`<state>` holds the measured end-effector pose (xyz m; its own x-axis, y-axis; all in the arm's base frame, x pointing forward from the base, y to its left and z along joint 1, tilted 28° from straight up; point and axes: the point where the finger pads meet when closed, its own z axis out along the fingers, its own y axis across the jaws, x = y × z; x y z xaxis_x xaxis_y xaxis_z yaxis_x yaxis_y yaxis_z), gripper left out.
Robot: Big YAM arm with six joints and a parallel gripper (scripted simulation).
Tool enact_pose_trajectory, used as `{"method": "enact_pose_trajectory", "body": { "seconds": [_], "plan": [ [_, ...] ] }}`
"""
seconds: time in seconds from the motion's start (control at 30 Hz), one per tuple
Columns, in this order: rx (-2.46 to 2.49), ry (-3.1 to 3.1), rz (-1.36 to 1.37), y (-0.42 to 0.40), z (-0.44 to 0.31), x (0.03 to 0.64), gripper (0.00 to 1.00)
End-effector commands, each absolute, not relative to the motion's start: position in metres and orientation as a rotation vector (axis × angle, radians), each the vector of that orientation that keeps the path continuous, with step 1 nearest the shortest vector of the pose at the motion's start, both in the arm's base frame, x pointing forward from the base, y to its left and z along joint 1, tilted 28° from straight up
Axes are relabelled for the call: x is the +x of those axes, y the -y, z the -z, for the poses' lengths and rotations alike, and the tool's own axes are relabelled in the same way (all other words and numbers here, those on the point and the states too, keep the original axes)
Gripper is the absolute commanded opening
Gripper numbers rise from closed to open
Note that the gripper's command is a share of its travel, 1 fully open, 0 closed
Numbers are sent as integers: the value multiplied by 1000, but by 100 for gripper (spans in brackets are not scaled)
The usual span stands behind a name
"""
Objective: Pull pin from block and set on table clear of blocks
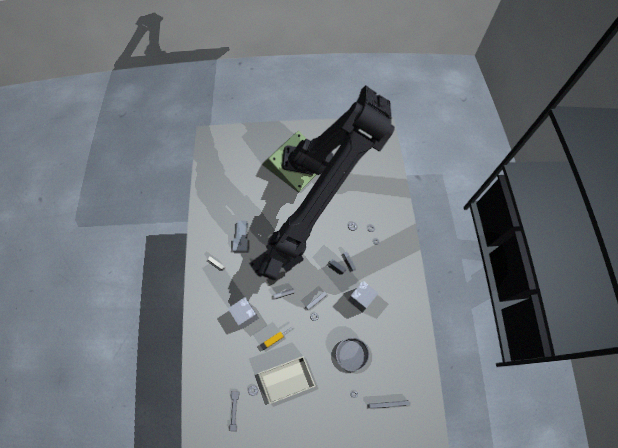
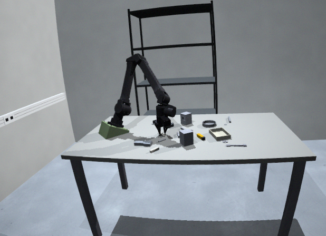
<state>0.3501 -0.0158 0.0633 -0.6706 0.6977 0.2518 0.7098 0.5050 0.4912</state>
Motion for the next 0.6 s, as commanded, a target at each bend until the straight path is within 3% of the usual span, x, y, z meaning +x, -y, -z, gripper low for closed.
{"method": "enact_pose_trajectory", "body": {
  "seconds": [0.0, 0.57],
  "plan": [
    [-1222, 2658, 837, 0, -25, 335, 36],
    [-1221, 2657, 839, 6, -39, 332, 36]
  ]
}}
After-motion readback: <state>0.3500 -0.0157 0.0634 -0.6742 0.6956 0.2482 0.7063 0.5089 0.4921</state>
